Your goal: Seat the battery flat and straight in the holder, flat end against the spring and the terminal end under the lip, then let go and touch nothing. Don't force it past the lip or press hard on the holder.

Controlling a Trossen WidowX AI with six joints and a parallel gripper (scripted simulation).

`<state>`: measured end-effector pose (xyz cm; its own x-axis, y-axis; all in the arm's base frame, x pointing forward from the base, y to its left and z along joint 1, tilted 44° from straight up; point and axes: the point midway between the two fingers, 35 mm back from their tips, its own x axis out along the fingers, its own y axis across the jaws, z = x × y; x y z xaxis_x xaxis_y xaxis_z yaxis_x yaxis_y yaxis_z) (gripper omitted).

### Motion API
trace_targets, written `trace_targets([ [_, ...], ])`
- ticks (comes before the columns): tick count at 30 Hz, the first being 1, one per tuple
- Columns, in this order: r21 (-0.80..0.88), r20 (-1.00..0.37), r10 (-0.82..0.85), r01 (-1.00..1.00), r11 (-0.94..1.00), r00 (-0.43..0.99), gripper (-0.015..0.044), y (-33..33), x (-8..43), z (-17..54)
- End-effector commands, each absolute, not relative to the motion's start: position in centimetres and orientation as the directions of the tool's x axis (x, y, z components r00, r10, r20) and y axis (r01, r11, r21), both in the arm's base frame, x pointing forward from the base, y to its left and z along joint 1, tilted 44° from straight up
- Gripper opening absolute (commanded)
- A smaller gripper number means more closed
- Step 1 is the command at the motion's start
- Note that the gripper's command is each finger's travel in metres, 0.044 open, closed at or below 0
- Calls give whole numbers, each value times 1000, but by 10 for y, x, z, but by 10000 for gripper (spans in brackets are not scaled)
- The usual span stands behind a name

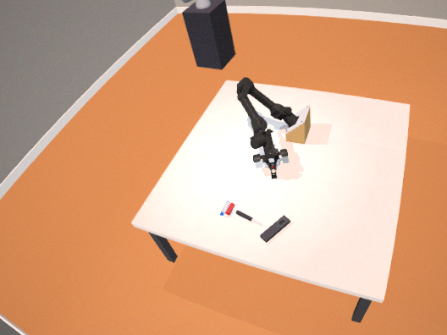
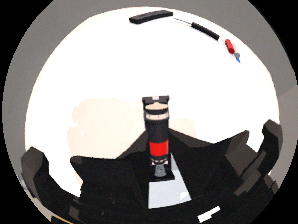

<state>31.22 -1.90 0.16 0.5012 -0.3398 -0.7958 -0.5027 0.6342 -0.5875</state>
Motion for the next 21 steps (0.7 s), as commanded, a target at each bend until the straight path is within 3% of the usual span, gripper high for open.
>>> trace_targets([
  [1,-589,-795,-340,-503,632,503,63,-22,307,3],
  [21,-569,-816,-364,-505,649,450,63,-25,304,2],
])
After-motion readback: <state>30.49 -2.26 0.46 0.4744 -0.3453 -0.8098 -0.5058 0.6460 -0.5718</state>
